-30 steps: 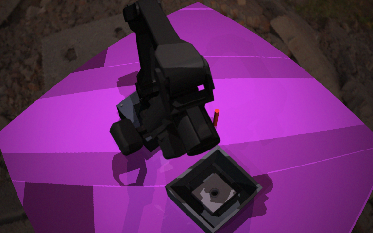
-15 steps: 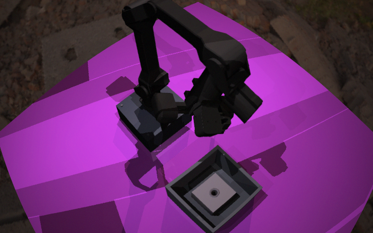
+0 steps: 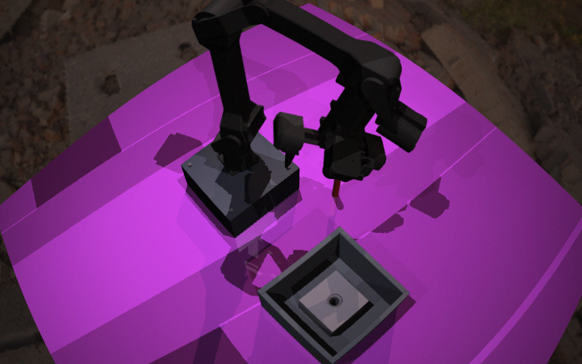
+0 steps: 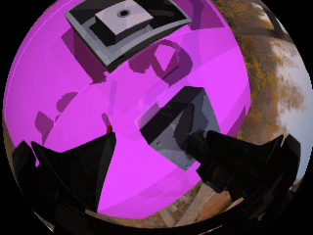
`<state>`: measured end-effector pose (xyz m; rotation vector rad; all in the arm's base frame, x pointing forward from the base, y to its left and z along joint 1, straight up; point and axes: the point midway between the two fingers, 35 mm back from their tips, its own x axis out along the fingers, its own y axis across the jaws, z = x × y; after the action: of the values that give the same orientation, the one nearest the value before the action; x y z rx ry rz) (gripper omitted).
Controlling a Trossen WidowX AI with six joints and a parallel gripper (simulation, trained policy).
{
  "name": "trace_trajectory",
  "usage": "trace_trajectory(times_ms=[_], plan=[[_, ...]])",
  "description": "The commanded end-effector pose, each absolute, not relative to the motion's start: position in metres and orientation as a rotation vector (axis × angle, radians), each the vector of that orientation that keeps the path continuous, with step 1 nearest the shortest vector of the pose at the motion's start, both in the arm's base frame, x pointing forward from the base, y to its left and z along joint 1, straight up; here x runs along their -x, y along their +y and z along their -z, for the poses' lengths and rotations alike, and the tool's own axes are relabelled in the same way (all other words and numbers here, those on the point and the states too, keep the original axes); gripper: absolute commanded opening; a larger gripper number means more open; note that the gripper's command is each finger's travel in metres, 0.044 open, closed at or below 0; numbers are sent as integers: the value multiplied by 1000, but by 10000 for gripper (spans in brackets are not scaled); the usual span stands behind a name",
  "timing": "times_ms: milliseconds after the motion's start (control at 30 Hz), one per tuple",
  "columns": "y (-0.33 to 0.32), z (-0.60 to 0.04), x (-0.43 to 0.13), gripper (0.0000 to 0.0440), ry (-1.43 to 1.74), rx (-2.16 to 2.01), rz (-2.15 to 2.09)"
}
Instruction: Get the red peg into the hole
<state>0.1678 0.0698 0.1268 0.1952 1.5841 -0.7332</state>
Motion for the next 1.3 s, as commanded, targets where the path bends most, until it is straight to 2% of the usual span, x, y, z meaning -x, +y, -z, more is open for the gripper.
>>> trace_trajectory(times_ms=[0,900,1000,1267], plan=[[83,-112,-159,440,1599,-215,770],[137,3,-157,437,1511,-338,662],[137,13,-156,390,1518,-338,657],[132,30,-150,180,1547,-322,691]])
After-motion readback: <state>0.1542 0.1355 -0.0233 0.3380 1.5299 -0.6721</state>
